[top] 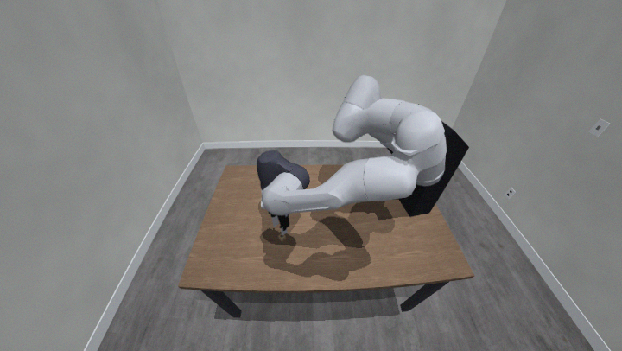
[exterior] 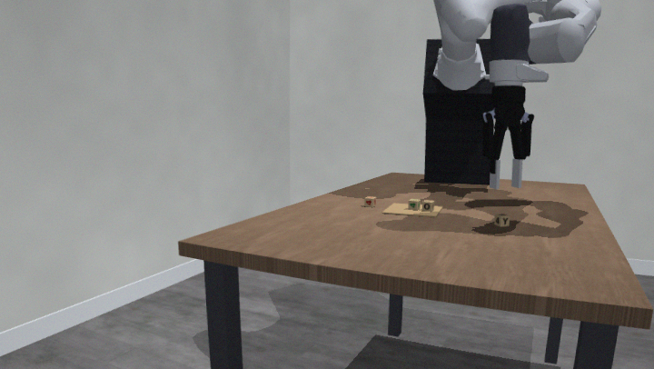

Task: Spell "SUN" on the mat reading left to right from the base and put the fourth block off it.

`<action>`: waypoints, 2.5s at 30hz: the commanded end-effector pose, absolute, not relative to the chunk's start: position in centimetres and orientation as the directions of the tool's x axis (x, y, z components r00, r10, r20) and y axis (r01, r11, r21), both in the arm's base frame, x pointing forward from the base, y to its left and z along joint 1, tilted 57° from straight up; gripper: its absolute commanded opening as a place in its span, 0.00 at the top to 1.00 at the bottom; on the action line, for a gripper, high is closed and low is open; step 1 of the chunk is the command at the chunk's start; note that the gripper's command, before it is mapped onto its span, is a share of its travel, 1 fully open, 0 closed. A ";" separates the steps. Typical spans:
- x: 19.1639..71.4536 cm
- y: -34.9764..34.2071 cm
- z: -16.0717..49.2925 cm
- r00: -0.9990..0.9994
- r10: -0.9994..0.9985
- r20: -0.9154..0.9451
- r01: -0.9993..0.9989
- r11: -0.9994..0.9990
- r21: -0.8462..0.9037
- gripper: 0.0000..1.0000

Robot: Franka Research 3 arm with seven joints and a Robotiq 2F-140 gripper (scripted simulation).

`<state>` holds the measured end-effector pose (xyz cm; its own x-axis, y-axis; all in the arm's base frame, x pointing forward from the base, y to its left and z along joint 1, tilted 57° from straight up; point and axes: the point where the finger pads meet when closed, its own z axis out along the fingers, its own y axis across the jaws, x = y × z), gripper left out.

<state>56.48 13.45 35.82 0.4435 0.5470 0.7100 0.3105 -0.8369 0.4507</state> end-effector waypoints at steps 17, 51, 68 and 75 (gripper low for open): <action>56.7 13.2 35.5 0.445 0.554 0.704 0.309 -0.833 0.460 0.63; 59.5 13.2 33.7 0.445 0.553 0.704 0.309 -0.833 0.459 0.63; 60.9 13.3 32.7 0.445 0.553 0.704 0.309 -0.833 0.459 0.63; 60.9 13.3 32.7 0.445 0.553 0.704 0.309 -0.833 0.460 0.63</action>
